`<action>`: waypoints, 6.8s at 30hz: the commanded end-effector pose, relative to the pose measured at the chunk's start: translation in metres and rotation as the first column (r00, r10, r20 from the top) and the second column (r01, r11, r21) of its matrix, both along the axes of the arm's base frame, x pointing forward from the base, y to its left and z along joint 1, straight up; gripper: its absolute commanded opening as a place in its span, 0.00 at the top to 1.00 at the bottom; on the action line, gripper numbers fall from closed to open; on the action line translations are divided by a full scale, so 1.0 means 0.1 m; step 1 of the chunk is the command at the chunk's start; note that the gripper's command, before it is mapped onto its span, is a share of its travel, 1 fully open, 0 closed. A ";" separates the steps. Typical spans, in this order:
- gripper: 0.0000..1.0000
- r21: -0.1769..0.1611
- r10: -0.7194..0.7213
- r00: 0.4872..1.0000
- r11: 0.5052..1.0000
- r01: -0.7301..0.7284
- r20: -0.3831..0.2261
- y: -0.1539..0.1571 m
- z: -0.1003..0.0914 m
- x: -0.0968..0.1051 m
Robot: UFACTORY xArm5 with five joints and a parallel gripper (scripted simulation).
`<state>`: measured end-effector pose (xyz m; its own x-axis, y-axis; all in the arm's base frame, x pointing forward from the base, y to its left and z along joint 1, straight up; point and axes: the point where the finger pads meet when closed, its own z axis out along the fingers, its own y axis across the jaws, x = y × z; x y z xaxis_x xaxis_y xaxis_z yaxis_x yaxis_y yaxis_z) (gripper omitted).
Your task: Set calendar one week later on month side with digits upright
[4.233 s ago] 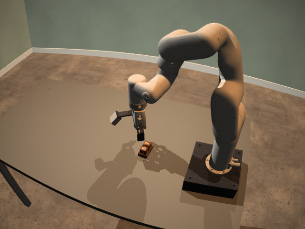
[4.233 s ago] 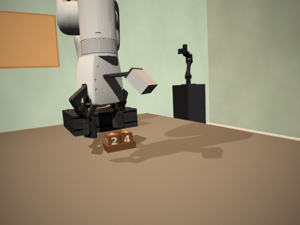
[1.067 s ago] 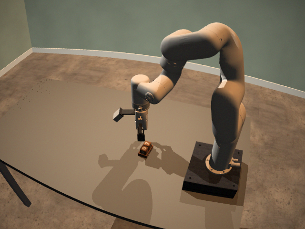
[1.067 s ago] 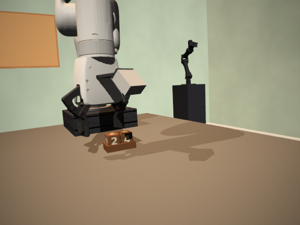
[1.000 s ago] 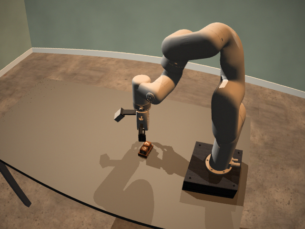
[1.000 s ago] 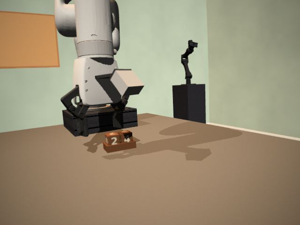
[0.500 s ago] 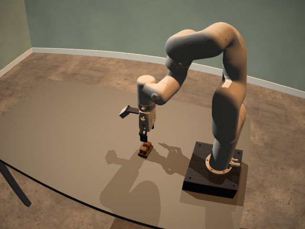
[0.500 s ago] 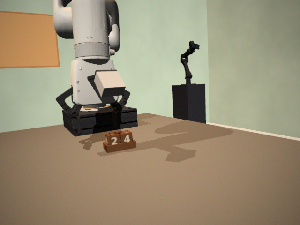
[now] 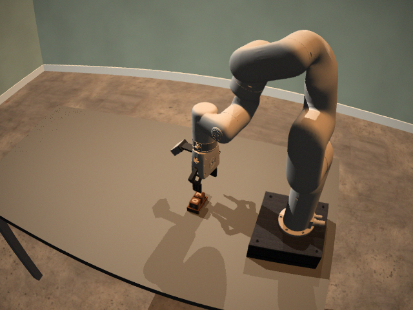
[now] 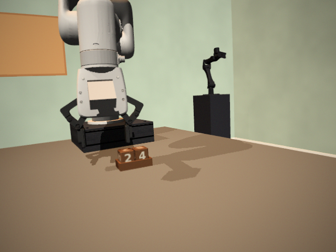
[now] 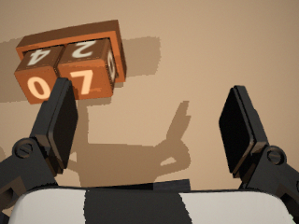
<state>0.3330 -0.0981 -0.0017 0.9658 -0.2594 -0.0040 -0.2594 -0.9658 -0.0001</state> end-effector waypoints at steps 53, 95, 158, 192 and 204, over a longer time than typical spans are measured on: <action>0.00 -0.001 -0.710 0.704 0.704 0.710 0.005 -0.08 0.01 -0.57; 0.00 -0.001 -0.710 0.704 0.704 0.710 0.005 -0.08 0.01 -0.57; 0.00 -0.001 -0.710 0.704 0.704 0.710 0.005 -0.09 0.61 -0.57; 0.53 0.001 -0.987 0.160 0.160 0.987 0.005 0.39 0.52 0.07; 0.53 0.001 -0.987 0.160 0.160 0.987 0.005 0.39 0.52 0.07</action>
<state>0.3385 -0.0585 0.0495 -0.1014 -0.9948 -0.0001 -0.9948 0.1014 0.0013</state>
